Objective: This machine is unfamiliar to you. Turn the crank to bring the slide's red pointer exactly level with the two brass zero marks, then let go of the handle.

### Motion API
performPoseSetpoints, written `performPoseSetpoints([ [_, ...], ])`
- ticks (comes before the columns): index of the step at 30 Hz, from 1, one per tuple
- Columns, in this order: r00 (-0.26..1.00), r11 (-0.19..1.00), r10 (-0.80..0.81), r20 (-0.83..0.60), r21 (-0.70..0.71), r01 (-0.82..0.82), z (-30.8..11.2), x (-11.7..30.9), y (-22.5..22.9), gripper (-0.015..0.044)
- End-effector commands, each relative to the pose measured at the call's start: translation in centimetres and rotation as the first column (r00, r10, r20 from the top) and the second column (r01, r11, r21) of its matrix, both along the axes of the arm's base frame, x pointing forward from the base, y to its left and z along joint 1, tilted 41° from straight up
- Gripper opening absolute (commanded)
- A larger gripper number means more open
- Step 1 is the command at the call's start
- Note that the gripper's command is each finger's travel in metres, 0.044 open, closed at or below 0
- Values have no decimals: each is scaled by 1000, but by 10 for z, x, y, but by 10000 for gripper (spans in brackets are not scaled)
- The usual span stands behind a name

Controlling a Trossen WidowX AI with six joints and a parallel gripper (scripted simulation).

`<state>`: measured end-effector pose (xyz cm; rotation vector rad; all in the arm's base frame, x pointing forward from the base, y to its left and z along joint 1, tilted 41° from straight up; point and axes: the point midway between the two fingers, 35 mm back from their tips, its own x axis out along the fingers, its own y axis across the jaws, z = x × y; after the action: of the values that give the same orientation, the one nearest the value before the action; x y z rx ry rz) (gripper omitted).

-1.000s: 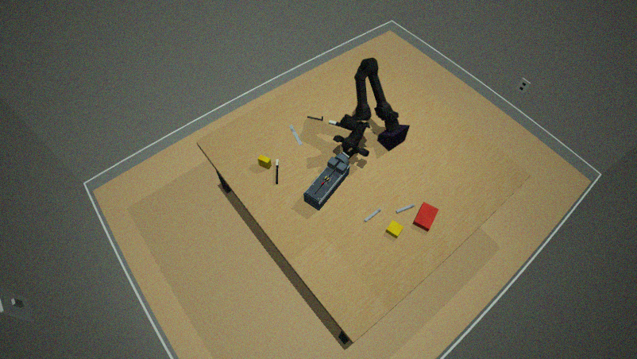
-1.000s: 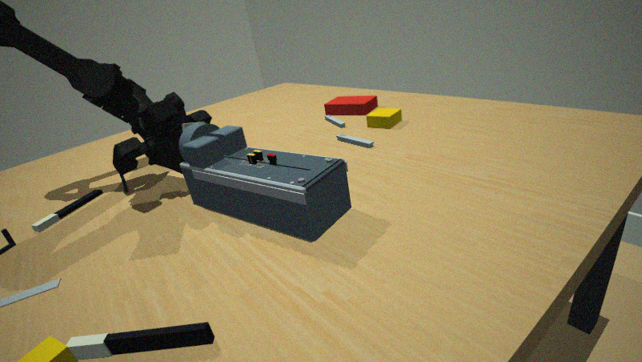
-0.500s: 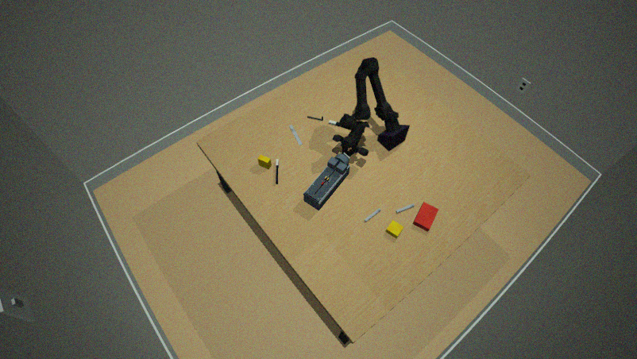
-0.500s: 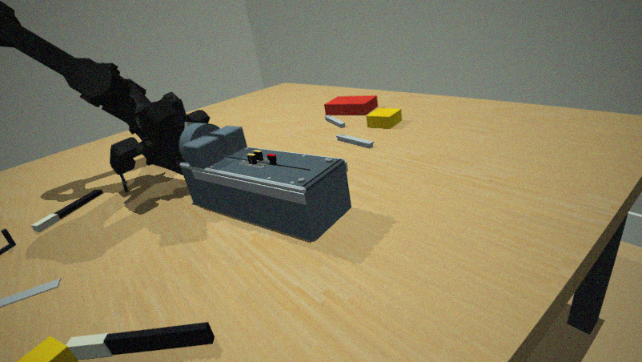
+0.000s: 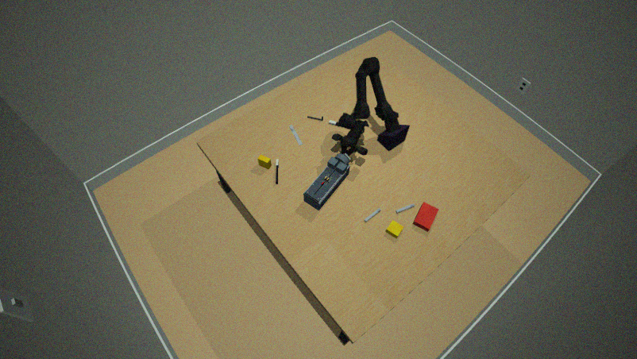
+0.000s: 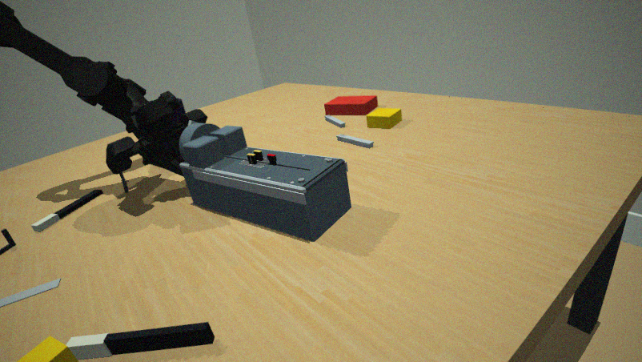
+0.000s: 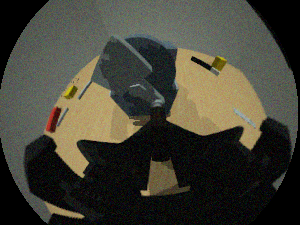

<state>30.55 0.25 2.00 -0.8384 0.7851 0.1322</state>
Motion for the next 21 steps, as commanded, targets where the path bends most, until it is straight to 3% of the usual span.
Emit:
performPoseSetpoints([
  [1,1000,1000,-7,23,-5,8,9,2,-2,0],
  [21,1000,1000,-7,23,-4,7,24,2,3,0],
])
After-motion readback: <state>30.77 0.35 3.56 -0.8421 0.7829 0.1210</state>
